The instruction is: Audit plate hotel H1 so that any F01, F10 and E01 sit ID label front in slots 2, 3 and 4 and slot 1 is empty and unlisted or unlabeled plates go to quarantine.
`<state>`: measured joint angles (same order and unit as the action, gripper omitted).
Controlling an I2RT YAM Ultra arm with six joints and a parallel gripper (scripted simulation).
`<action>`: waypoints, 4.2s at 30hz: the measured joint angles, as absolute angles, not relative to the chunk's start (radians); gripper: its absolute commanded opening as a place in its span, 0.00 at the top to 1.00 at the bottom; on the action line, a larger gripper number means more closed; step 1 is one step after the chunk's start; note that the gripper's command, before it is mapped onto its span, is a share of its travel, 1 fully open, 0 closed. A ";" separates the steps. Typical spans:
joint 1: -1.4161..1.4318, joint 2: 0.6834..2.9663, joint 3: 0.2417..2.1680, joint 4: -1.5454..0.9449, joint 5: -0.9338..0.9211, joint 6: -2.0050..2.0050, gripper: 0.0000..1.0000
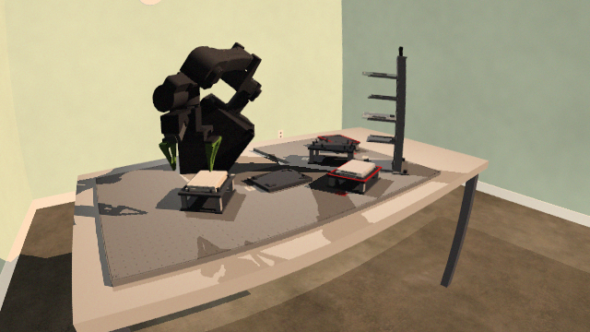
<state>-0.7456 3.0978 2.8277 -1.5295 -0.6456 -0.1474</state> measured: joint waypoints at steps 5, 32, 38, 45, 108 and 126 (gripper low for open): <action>-0.746 3.098 2.828 -1.530 -0.646 -0.146 0.00; -0.746 3.098 2.828 -1.530 -0.646 -0.146 0.00; -0.746 3.098 2.828 -1.530 -0.646 -0.144 0.00; -0.744 3.098 2.828 -1.516 -0.646 -0.133 0.00; -0.694 3.074 2.643 -1.312 -0.656 -0.076 0.00; -0.694 3.074 2.643 -1.311 -0.656 -0.076 0.00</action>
